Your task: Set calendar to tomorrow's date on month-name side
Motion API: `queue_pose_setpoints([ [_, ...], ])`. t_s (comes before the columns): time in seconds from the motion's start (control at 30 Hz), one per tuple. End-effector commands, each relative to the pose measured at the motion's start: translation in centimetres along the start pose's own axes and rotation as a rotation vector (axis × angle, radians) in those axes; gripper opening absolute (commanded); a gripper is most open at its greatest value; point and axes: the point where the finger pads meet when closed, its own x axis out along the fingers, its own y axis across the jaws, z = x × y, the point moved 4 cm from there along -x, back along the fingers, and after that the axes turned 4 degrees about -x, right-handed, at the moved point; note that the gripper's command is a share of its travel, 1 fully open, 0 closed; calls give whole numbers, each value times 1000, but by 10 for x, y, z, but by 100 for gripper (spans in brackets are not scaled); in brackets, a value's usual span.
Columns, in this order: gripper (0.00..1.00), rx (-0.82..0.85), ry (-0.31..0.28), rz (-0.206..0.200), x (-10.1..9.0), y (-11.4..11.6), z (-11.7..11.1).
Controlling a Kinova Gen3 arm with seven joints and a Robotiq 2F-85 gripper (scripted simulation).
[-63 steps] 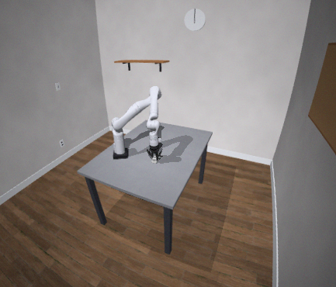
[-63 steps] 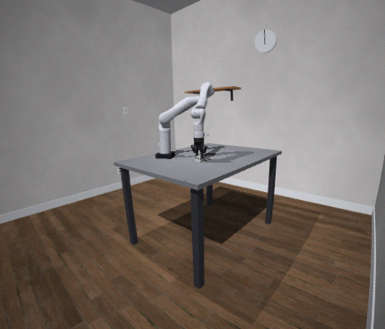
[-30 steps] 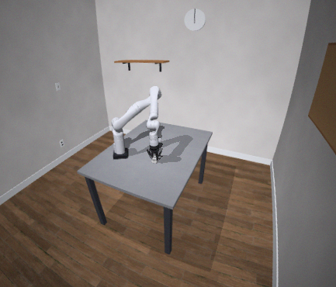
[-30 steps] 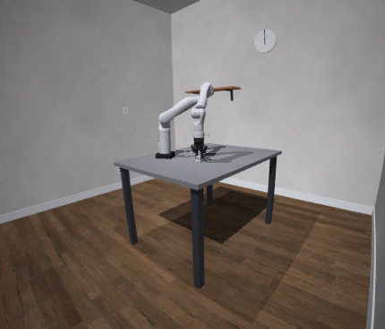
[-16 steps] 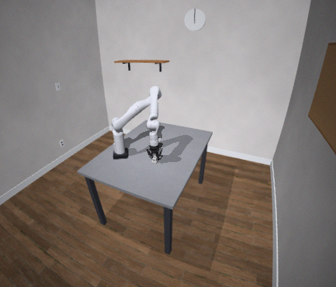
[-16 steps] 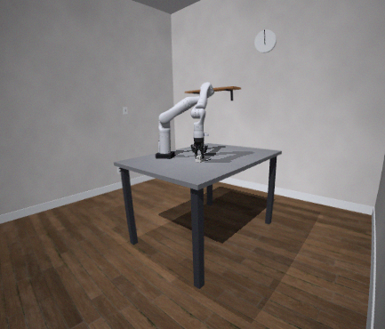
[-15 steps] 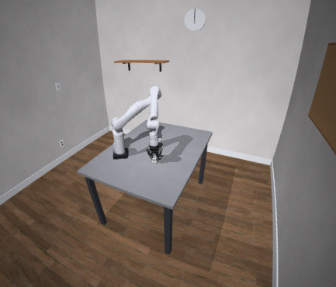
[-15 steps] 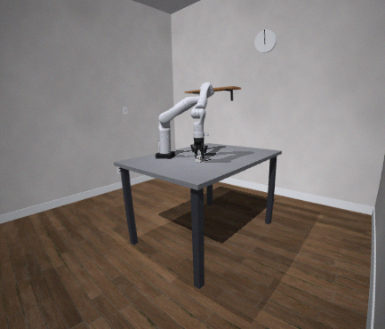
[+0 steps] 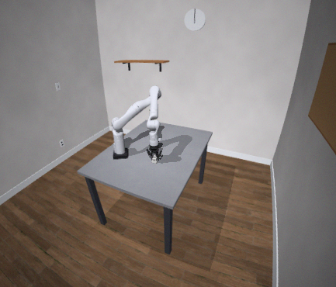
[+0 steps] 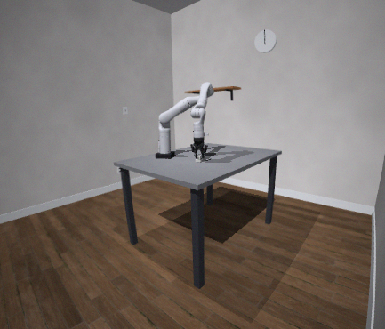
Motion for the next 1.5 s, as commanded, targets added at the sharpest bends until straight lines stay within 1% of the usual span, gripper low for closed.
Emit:
queue_pose_setpoints([
  [0.0,48,-1,1,4,-4,1,-1],
  [0.13,48,-1,1,4,-17,1,0],
  [0.3,48,-1,1,4,-39,1,0],
  [0.37,48,-1,1,4,-39,1,0],
  [0.53,48,-1,1,4,-64,1,0],
  [0.67,48,-1,1,4,-79,1,0],
  [0.8,48,-1,1,4,-87,1,0],
  [1.0,48,-1,1,4,-89,1,0],
  [1.03,100,-1,1,4,-89,1,0],
  [1.47,100,-1,1,4,-89,1,0],
])
